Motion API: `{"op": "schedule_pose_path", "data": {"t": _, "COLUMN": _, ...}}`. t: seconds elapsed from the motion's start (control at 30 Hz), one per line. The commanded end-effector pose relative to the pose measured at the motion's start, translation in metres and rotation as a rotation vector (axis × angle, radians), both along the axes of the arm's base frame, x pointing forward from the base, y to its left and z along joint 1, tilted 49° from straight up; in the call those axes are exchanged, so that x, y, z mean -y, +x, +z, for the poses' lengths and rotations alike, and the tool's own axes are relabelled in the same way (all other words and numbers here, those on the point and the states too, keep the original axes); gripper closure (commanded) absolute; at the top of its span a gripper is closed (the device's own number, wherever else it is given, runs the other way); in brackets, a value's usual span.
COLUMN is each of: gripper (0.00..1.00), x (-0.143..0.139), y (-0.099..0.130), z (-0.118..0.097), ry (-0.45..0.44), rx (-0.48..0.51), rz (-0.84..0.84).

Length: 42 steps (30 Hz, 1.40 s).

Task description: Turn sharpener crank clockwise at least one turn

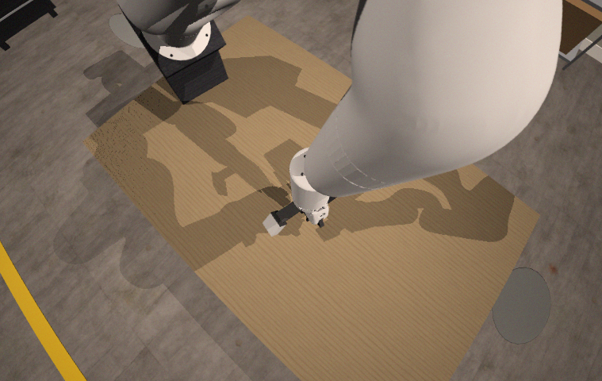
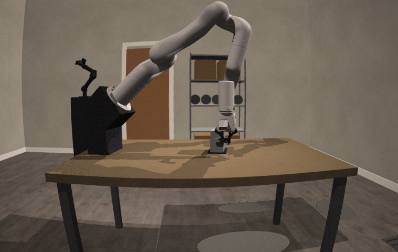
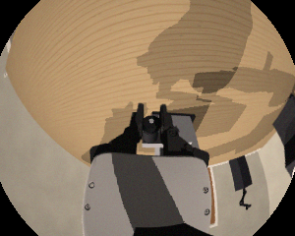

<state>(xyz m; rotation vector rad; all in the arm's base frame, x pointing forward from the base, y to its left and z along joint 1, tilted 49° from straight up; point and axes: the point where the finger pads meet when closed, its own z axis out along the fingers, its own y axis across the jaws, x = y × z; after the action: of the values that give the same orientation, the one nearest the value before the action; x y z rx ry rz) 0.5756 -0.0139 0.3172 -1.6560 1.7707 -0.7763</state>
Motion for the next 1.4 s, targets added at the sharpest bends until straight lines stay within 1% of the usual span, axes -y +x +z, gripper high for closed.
{"op": "schedule_pose_path", "data": {"t": 0.0, "gripper": 1.00, "x": 0.000, "y": 0.003, "z": -0.002, "ry": 0.000, "rx": 0.000, "rz": 0.000}}
{"op": "schedule_pose_path", "data": {"t": 0.27, "gripper": 1.00, "x": 0.000, "y": 0.010, "z": -0.009, "ry": 0.000, "rx": 0.000, "rz": 0.000}}
{"op": "schedule_pose_path", "data": {"t": 0.57, "gripper": 1.00, "x": 0.000, "y": 0.019, "z": -0.028, "ry": 0.000, "rx": 0.000, "rz": 0.000}}
{"op": "schedule_pose_path", "data": {"t": 0.63, "gripper": 1.00, "x": 0.000, "y": 0.019, "z": -0.028, "ry": 0.000, "rx": 0.000, "rz": 0.000}}
{"op": "schedule_pose_path", "data": {"t": 0.73, "gripper": 1.00, "x": 0.000, "y": 0.020, "z": -0.036, "ry": 0.000, "rx": 0.000, "rz": 0.000}}
{"op": "schedule_pose_path", "data": {"t": 1.07, "gripper": 1.00, "x": -0.001, "y": 0.019, "z": -0.058, "ry": 0.000, "rx": 0.000, "rz": 0.000}}
{"op": "schedule_pose_path", "data": {"t": 1.37, "gripper": 1.00, "x": -0.001, "y": 0.015, "z": -0.066, "ry": 0.000, "rx": 0.000, "rz": 0.000}}
